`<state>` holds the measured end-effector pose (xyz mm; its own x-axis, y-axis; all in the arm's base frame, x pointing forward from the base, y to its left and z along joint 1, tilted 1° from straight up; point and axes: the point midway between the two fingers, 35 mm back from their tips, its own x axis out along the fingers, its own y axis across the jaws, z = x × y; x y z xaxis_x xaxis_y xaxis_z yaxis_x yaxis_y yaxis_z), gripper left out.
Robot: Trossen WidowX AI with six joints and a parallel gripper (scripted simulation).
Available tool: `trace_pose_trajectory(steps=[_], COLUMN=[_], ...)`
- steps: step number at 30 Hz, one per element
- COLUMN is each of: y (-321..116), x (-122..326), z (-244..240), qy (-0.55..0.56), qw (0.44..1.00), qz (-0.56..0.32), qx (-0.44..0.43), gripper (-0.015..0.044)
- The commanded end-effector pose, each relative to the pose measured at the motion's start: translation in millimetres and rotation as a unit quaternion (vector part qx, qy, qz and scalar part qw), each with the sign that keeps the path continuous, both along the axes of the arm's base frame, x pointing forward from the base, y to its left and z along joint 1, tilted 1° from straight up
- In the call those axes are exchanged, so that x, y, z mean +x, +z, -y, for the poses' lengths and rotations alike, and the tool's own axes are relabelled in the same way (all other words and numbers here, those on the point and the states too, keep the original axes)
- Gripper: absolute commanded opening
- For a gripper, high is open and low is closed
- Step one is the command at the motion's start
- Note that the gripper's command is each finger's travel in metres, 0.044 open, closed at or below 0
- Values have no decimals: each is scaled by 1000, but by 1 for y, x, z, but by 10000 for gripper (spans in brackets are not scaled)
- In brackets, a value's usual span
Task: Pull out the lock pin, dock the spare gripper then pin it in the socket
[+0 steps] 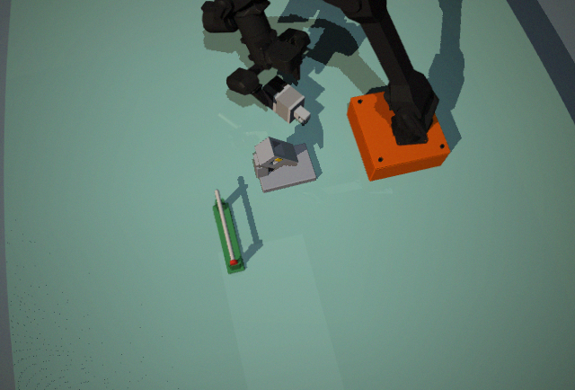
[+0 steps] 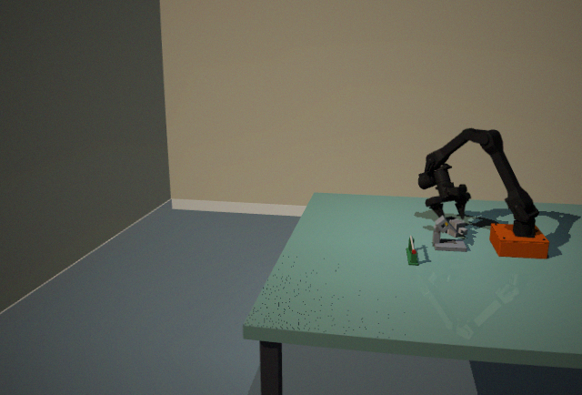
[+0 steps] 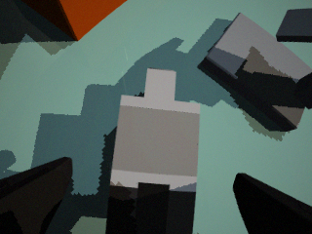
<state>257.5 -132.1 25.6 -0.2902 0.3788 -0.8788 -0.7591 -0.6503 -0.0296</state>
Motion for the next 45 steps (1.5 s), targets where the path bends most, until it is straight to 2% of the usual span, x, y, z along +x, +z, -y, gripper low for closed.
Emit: trace_pose_trajectory(steps=[1, 23, 32, 39, 45], y=[-7, -40, -40, -40, -26], x=[-1, -1, -1, -1, 0], z=[-1, -2, -2, -2, -1], qy=[1, 1, 1, 1, -1], qw=[1000, 1000, 1000, 1000, 1000], qz=[-2, -3, -3, -3, -1], qx=[2, 3, 3, 3, 0], gripper=[440, 440, 204, 157, 0])
